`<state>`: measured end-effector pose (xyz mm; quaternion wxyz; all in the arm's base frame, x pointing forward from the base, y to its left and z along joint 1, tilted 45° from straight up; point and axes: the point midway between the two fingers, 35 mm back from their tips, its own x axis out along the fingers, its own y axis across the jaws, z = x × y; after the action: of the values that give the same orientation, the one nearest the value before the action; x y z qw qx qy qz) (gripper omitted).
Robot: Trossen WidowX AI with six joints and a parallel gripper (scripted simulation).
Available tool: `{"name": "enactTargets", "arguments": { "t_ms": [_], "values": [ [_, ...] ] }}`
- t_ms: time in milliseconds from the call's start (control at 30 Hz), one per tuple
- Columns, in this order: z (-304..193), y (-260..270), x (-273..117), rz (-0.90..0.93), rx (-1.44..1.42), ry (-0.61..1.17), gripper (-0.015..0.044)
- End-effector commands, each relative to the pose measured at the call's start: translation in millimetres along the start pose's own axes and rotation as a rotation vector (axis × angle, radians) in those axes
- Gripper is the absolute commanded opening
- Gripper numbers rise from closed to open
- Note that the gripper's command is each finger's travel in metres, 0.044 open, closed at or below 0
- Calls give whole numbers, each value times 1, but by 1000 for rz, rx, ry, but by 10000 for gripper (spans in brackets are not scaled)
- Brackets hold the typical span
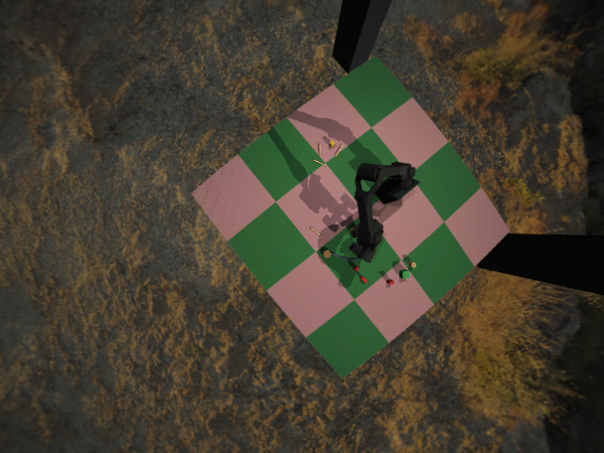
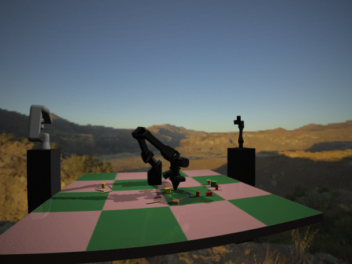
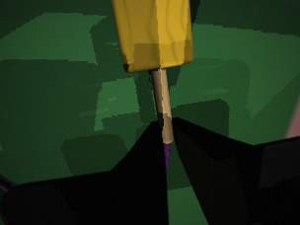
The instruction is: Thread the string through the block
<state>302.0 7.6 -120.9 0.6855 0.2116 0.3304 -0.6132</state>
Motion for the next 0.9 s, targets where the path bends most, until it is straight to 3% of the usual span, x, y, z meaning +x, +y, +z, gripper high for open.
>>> {"name": "enactTargets", "arguments": {
  "t_ms": [0, 567, 733, 867],
  "values": [
    [8, 0, 0, 3, 2, -4, 0],
    [27, 0, 0, 2, 2, -5, 0],
    [23, 0, 0, -1, 1, -1, 125],
    [22, 0, -2, 0, 1, -1, 125]
  ]
}}
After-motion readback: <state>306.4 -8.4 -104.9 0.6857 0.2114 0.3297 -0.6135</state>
